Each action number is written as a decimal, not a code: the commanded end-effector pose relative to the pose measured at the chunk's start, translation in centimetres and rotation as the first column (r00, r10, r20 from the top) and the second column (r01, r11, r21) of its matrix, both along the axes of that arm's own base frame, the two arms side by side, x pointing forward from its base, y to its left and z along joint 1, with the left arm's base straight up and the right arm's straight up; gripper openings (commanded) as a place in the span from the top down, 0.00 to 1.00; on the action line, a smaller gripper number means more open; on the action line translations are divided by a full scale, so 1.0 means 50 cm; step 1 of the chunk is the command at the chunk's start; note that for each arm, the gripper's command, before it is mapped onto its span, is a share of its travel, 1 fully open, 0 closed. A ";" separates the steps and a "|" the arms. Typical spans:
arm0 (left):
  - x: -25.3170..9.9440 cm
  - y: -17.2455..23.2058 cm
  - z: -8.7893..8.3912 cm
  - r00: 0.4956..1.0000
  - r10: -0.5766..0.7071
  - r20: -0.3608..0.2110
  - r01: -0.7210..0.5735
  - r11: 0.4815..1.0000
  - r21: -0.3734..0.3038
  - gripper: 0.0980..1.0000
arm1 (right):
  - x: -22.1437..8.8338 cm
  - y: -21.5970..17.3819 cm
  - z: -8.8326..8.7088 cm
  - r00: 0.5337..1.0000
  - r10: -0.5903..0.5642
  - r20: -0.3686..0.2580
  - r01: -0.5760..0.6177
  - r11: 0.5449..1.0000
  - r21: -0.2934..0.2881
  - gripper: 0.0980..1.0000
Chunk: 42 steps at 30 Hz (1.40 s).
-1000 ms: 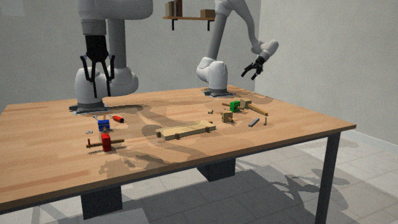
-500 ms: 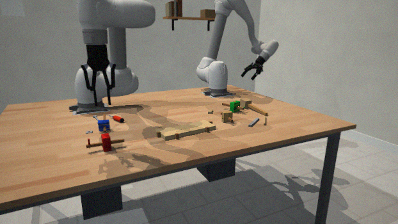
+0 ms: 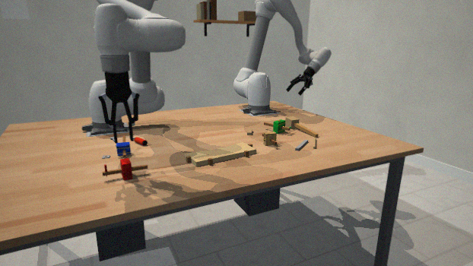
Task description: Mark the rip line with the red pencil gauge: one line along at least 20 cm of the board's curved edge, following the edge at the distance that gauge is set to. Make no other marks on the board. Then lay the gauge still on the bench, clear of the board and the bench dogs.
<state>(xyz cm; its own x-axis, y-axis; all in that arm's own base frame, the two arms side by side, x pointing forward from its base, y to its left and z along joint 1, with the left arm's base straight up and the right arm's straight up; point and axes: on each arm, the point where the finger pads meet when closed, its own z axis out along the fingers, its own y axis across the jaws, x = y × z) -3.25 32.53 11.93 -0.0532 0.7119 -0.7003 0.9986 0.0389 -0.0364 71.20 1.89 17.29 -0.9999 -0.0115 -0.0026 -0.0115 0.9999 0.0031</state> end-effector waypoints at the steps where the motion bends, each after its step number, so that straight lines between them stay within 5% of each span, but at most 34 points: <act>1: -0.006 -0.010 0.003 1.000 0.002 -0.001 -0.002 1.000 -0.008 0.00 | -0.004 -0.006 -0.013 1.000 -0.004 -0.003 0.004 1.000 -0.007 0.70; 17: -0.006 -0.010 0.003 1.000 0.002 -0.001 -0.002 1.000 -0.008 0.00 | -0.004 -0.006 -0.032 1.000 -0.004 -0.003 0.004 1.000 -0.007 0.70; 42: -0.006 -0.010 0.003 1.000 0.002 -0.001 -0.002 1.000 -0.008 0.00 | -0.004 -0.006 -0.130 1.000 -0.003 -0.004 0.003 1.000 -0.007 0.70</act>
